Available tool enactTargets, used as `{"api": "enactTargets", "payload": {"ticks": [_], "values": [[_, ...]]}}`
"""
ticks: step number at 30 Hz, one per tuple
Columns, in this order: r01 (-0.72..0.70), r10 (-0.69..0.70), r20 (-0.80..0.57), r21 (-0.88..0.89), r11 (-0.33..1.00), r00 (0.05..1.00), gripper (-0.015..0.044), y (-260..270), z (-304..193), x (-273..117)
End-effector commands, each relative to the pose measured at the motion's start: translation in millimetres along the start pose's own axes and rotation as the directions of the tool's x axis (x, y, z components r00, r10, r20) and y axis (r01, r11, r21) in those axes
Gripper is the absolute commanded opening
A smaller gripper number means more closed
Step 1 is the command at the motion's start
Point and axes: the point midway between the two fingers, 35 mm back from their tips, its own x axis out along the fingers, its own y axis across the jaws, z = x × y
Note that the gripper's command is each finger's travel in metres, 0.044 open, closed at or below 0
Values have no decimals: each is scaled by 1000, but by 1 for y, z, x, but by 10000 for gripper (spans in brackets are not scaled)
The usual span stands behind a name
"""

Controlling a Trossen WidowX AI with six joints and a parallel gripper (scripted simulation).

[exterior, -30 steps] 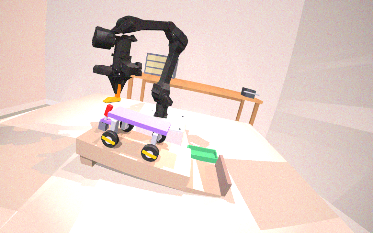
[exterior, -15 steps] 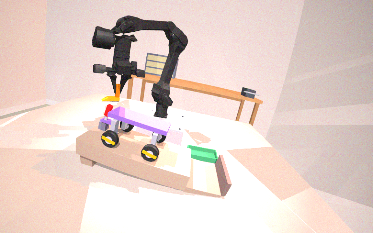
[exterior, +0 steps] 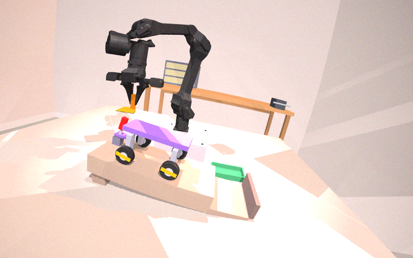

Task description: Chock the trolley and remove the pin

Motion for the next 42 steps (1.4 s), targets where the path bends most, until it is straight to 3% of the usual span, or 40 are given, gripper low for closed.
{"api": "enactTargets", "payload": {"ticks": [1, 9, 42], "values": [[-3, 3, -3, 97, 995, 1000, 0, 0, 0, 0], [-3, 4, -3, 110, 994, 1000, 0, 5, 2, 0], [-13, 13, 2, 162, 987, 1000, 0, 109, 49, 9]]}}
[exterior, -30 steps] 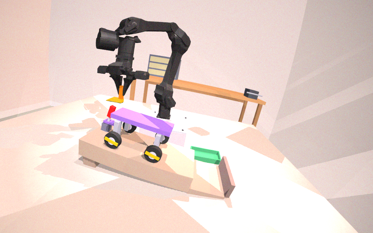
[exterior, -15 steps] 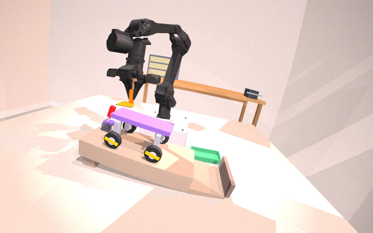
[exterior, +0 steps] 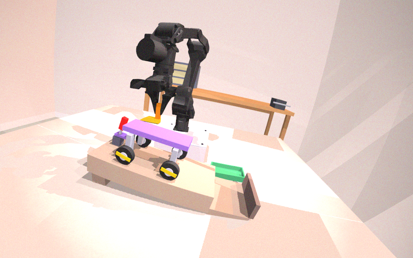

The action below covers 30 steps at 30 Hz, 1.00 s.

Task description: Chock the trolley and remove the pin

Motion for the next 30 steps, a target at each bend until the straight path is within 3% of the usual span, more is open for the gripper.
{"api": "enactTargets", "payload": {"ticks": [1, 30], "values": [[4, -4, 5, 3, 1000, 1000, 0, 13, 3, 1], [-5, 5, 6, 3, 1000, 1000, 0, 111, 21, 4]]}}
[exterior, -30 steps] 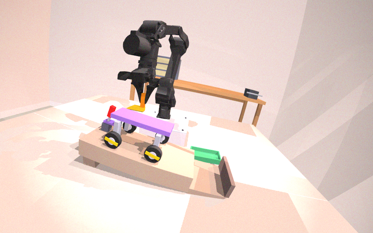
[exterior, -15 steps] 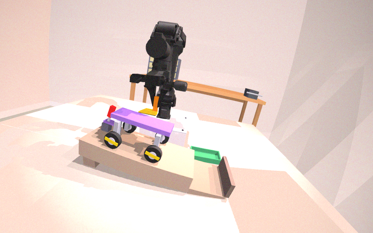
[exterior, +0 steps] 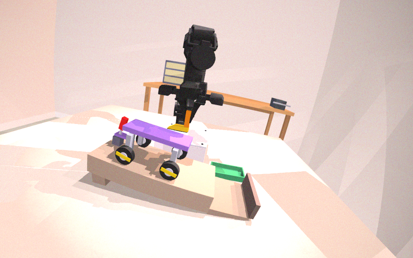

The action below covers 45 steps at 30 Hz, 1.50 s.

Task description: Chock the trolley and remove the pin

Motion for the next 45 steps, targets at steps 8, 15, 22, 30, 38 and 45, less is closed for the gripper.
{"api": "enactTargets", "payload": {"ticks": [8, 15, 22, 30, 38, 45], "values": [[0, 0, -2, 2, 1000, 1000, 0, 42, 9, 3], [-2, 2, -1, 2, 1000, 1000, 0, 70, 15, 4], [-4, 4, -1, 2, 1000, 1000, 0, 98, 22, 7], [88, -88, -2, 3, 996, 996, 0, 107, 23, 8], [102, -102, 0, 3, 995, 995, 0, 109, 33, 9], [102, -102, 1, 3, 995, 995, 0, 110, 51, 13]]}}
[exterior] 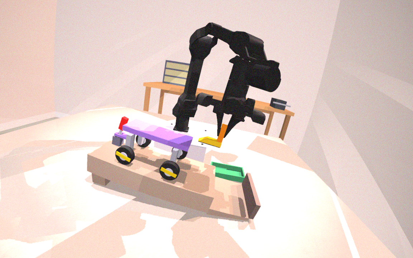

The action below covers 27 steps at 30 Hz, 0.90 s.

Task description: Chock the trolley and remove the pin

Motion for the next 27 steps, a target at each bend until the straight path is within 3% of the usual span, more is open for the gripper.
{"api": "enactTargets", "payload": {"ticks": [1, 27], "values": [[6, -6, 0, -3, 1000, 1000, 0, 1, 11, 4], [6, -6, 0, -3, 1000, 1000, 0, 2, 12, 55]]}}
